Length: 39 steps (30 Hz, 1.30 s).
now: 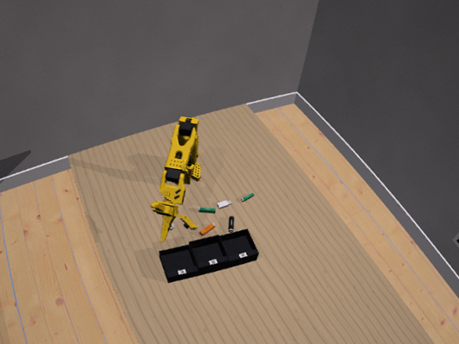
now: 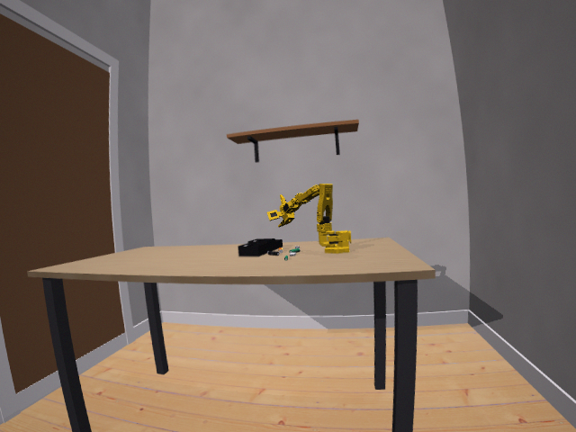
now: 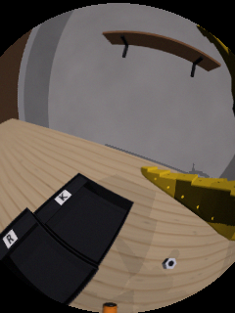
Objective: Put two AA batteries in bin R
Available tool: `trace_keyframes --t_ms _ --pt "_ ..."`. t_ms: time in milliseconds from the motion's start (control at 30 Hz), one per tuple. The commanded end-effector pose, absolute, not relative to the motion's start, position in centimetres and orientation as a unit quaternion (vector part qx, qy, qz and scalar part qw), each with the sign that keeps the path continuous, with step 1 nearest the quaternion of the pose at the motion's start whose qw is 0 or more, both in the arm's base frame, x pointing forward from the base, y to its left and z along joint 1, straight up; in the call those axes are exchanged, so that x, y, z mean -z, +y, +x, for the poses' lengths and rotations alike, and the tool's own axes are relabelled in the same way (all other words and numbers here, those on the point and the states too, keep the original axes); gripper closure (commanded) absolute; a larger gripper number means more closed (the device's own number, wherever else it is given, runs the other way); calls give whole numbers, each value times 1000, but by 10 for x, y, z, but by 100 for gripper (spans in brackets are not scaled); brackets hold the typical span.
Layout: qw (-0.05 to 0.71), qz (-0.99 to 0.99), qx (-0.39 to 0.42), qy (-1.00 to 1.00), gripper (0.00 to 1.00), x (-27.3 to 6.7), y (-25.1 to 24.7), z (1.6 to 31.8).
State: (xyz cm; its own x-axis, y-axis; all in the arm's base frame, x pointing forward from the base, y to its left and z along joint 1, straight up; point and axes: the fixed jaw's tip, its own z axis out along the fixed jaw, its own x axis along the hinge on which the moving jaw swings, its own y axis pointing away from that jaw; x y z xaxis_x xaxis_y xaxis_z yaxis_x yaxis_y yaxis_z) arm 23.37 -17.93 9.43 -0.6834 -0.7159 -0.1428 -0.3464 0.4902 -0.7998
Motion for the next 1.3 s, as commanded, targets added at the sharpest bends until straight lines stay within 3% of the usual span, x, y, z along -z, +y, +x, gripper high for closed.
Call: trace_keyframes --t_ms 0,200,733,767,1267 --pt "243 -330 401 819 0 -107 -174 234" --pt "228 -335 378 832 0 -95 -172 230" --pt "207 -367 345 839 0 -105 -157 221" --pt "189 -366 316 855 0 -86 -155 215" --pt "170 -394 287 856 0 -107 -141 205"
